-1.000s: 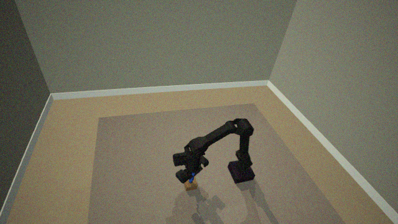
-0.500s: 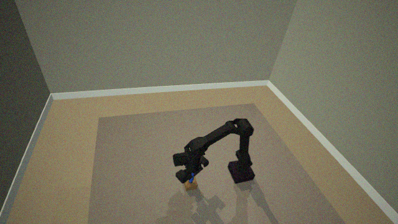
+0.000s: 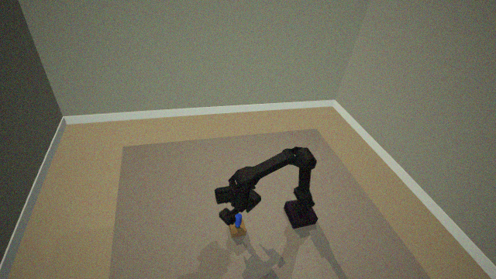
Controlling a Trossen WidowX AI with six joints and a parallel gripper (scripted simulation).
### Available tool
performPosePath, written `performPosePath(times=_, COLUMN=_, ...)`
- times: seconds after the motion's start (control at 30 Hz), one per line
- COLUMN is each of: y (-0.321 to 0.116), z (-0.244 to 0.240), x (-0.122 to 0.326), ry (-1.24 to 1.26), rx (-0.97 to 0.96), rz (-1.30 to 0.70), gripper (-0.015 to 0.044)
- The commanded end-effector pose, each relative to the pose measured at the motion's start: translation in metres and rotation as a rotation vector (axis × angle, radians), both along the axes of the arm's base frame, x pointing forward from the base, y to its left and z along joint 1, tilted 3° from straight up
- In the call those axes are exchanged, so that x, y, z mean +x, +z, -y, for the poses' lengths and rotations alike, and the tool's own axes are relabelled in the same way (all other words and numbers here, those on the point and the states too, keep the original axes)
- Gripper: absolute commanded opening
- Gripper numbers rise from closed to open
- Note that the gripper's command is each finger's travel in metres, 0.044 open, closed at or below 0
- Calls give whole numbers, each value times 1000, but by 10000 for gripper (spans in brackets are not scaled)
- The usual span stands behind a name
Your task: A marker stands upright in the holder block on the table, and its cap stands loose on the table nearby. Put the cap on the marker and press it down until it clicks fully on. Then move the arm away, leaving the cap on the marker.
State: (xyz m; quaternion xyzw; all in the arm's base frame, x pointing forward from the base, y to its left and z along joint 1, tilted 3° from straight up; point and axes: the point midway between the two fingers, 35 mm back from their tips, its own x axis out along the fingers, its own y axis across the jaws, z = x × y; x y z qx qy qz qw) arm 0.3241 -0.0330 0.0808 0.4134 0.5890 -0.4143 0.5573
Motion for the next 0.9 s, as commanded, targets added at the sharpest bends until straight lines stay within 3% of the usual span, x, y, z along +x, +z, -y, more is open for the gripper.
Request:
performPosePath(times=0.0, y=46, z=1, x=2, ry=1, rx=-3, rz=29, gripper=440)
performPosePath(times=0.13, y=48, z=1, x=1, ry=1, rx=-3, rz=29, gripper=440)
performPosePath(times=0.23, y=47, z=2, x=2, ry=149, rx=0, rz=33, gripper=361)
performPosePath(times=0.53, y=39, z=5, x=3, ry=1021, rx=21, rz=52, gripper=125)
performPosePath(times=0.7, y=38, z=5, x=3, ry=1087, rx=23, rz=53, gripper=0)
performPosePath(times=0.87, y=38, z=5, x=3, ry=1087, rx=23, rz=53, gripper=0)
